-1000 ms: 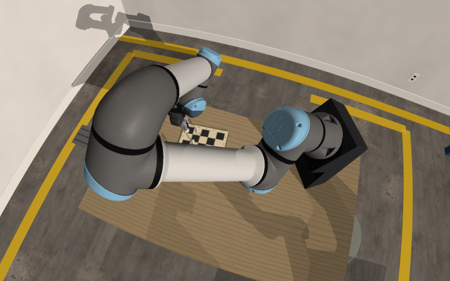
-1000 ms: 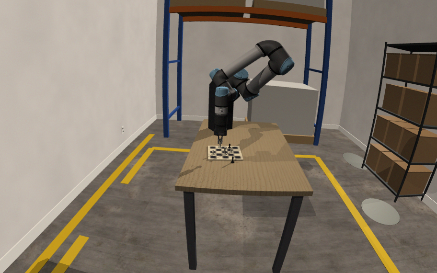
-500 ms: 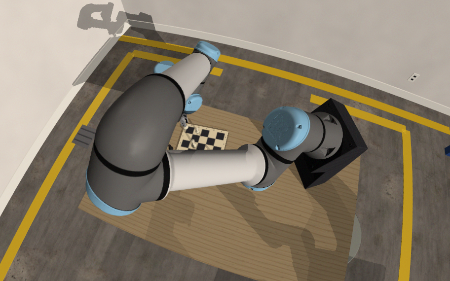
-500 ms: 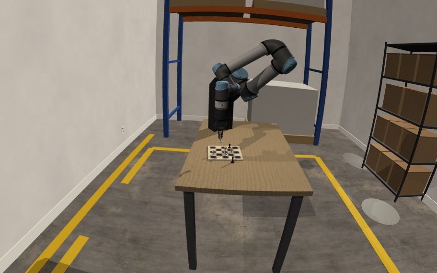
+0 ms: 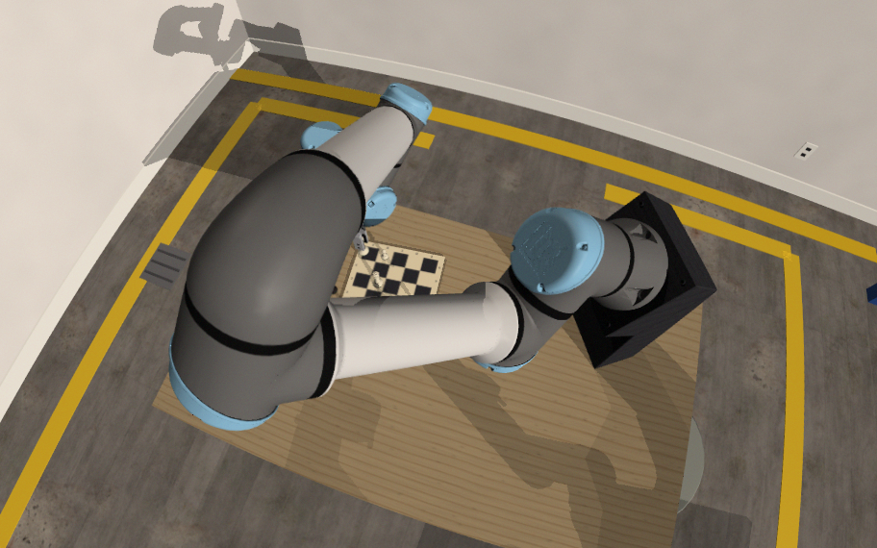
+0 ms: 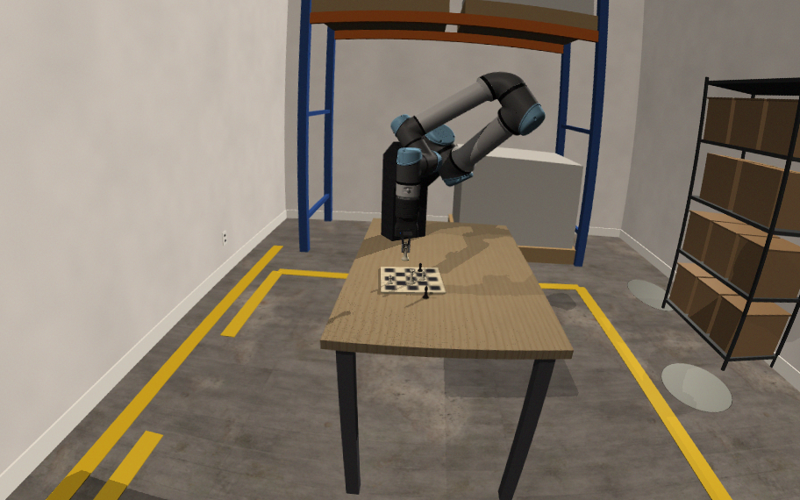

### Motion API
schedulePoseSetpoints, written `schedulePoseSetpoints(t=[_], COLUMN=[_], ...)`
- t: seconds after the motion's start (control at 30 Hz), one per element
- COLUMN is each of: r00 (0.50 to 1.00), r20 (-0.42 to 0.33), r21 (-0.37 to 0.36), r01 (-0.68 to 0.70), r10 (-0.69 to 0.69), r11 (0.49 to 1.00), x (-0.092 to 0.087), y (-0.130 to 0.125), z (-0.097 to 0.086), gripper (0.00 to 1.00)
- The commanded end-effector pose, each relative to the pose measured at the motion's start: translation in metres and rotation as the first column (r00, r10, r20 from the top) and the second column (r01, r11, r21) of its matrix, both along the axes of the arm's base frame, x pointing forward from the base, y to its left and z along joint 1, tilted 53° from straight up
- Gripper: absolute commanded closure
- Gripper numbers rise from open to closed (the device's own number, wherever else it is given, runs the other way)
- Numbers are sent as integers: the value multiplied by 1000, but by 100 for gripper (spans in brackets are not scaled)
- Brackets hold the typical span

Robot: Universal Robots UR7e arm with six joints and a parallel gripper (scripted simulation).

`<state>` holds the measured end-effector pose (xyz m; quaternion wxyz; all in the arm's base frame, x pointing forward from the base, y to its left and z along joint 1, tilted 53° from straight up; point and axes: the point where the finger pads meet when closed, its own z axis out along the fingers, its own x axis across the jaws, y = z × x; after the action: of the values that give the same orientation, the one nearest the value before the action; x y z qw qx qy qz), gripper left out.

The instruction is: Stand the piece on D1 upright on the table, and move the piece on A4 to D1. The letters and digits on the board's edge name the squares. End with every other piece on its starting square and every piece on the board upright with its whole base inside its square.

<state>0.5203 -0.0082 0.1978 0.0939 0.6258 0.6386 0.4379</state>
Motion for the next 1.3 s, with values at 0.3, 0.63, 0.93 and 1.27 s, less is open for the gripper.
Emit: schedulePoseSetpoints(t=[0.3,0.63,0.93,1.27], r00=[999,998,998,998], r20=[29,36,36,36], r21=[-46,-56,-56,-56], r01=[-39,-48,-48,-48], r10=[41,50,50,50], r11=[998,997,997,997], x=[-82,-101,-101,-100], y=[87,104,104,104], z=[-26,-35,-35,-36], gripper=[100,100,100,100])
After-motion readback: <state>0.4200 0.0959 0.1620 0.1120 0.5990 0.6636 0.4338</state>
